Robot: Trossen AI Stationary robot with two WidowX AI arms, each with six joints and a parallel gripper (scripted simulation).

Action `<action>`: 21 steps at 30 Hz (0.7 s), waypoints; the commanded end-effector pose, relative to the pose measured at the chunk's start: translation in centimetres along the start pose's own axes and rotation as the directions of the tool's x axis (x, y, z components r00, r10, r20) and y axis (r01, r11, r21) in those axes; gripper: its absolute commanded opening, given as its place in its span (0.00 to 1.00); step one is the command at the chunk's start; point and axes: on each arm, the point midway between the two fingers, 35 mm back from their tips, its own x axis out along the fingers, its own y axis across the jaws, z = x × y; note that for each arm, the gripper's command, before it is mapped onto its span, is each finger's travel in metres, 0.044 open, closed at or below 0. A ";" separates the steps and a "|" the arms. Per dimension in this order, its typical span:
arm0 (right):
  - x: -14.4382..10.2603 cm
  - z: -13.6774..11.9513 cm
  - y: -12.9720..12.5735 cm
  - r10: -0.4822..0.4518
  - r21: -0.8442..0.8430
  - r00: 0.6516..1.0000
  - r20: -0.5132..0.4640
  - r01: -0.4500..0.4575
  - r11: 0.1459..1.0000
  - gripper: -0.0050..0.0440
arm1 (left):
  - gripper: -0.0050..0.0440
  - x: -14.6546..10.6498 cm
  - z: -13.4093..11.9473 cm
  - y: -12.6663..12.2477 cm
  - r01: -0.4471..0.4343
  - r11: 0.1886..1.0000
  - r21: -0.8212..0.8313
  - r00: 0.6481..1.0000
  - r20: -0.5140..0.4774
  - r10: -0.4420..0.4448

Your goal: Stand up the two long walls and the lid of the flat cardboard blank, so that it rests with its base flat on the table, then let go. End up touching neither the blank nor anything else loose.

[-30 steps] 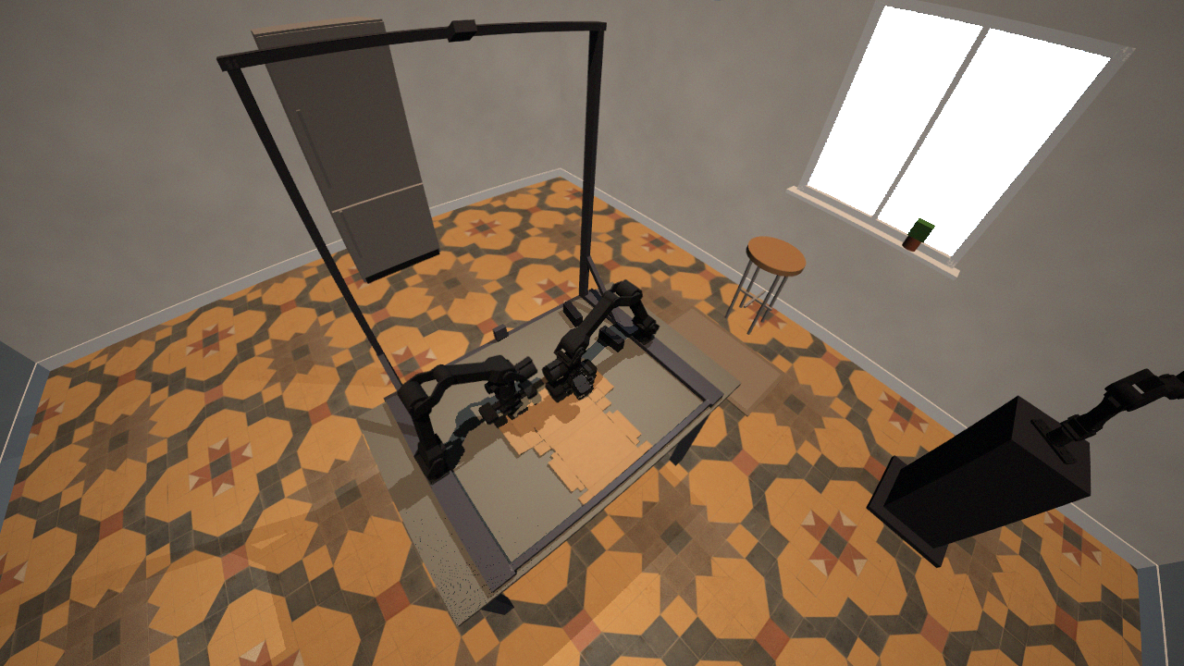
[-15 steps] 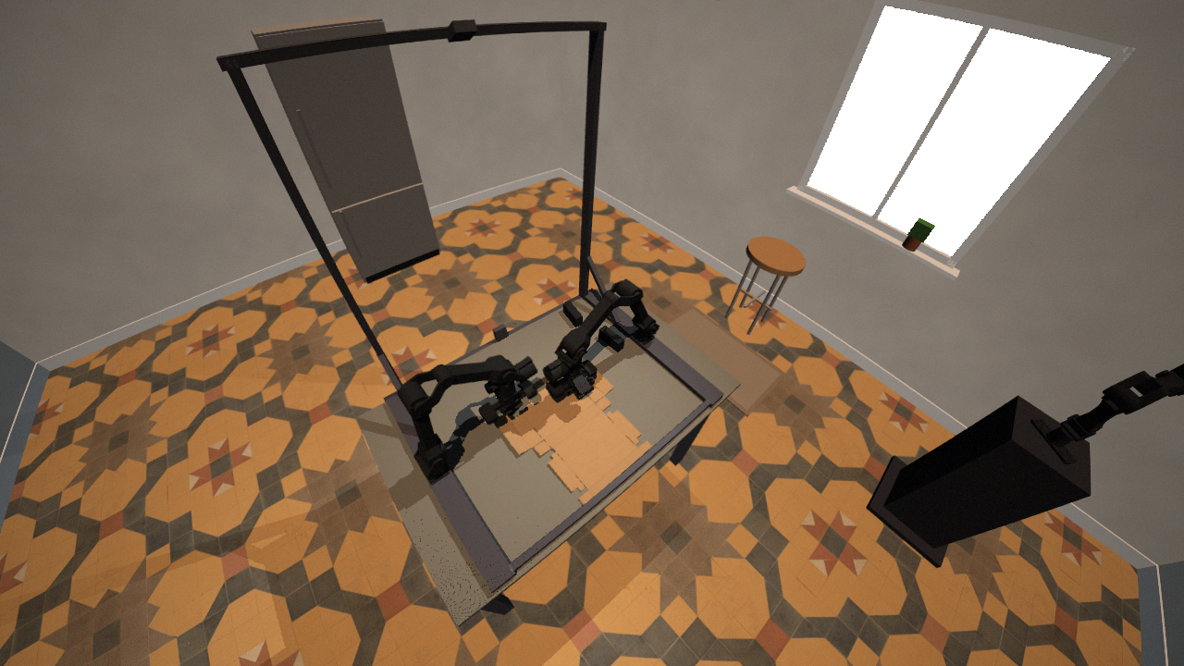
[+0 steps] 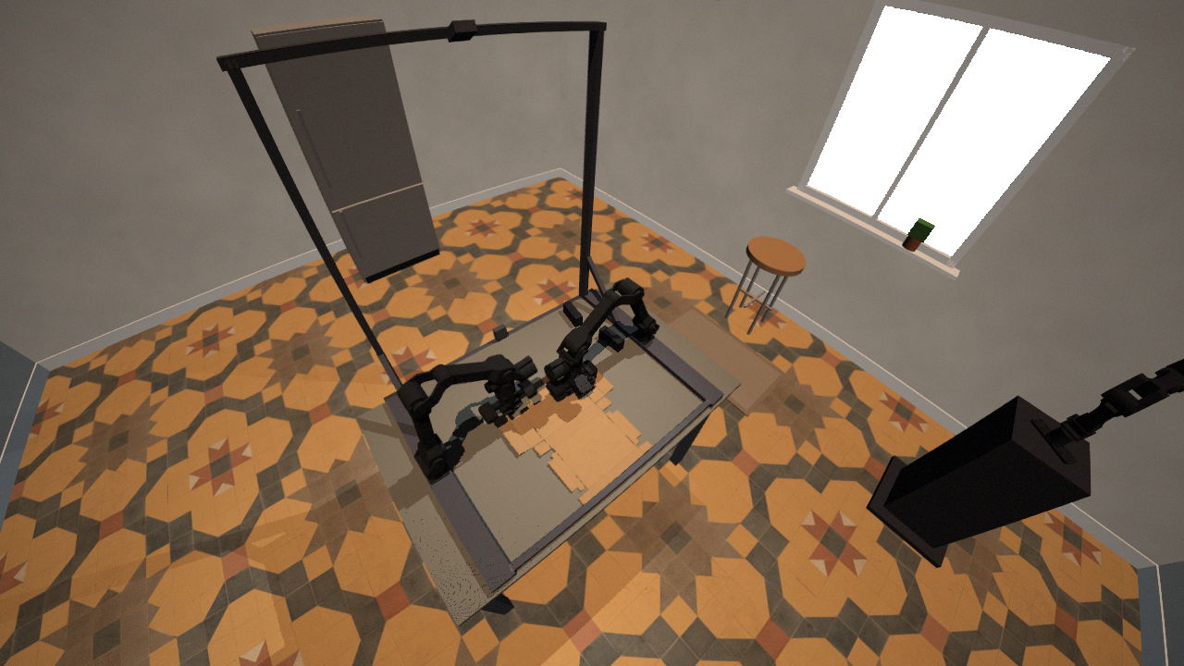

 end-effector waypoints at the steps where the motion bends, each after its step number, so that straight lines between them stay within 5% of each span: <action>1: -1.2 -0.1 -0.4 -0.026 0.002 1.000 -0.003 0.026 1.000 0.10 | 0.30 1.5 -0.1 1.1 -0.041 0.999 0.000 0.999 -0.002 0.041; 12: -1.2 -0.1 -0.4 -0.026 0.003 1.000 -0.003 0.026 1.000 0.10 | 0.30 1.3 -0.1 0.9 -0.037 0.999 0.000 0.999 -0.002 0.037; 18: -1.2 -0.1 -0.4 -0.026 0.003 1.000 -0.003 0.026 1.000 0.39 | 0.30 -3.1 0.0 -0.1 -0.040 0.999 -0.001 0.999 -0.005 0.040; 21: -1.2 -0.1 -0.4 -0.026 0.003 1.000 -0.003 0.026 1.000 0.40 | 0.30 -4.4 0.0 -0.3 -0.041 0.999 -0.001 0.999 -0.006 0.041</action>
